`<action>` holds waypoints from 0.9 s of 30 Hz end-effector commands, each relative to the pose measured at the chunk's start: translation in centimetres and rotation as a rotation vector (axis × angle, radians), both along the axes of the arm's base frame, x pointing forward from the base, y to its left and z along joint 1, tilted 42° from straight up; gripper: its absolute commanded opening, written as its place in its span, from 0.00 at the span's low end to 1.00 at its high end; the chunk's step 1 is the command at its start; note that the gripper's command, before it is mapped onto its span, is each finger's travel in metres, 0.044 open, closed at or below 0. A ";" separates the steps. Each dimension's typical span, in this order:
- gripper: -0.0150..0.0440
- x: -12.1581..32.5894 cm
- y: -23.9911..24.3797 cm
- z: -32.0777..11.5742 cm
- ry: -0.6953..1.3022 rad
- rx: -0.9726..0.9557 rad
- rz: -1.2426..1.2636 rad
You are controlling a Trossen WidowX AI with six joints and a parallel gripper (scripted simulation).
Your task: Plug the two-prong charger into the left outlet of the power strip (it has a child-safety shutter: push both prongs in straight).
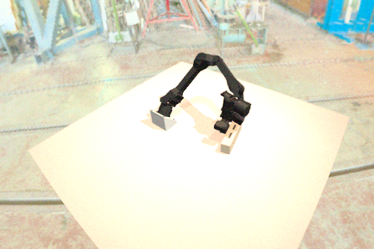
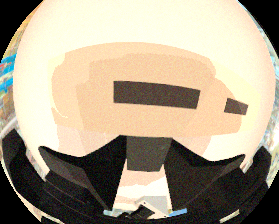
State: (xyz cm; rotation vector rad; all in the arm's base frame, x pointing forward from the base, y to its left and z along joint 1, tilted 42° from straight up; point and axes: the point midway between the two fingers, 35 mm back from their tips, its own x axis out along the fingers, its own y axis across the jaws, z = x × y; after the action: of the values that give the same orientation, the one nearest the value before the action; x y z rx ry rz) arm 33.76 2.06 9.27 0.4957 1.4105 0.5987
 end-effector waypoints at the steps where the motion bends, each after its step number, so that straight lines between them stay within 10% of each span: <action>1: 0.25 0.9 0.1 0.2 -0.028 0.000 0.003; 27: 0.25 0.6 0.2 0.1 -0.028 0.001 0.003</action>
State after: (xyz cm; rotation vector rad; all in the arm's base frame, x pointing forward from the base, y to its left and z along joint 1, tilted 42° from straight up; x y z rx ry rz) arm 33.80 2.07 9.25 0.4949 1.4100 0.5992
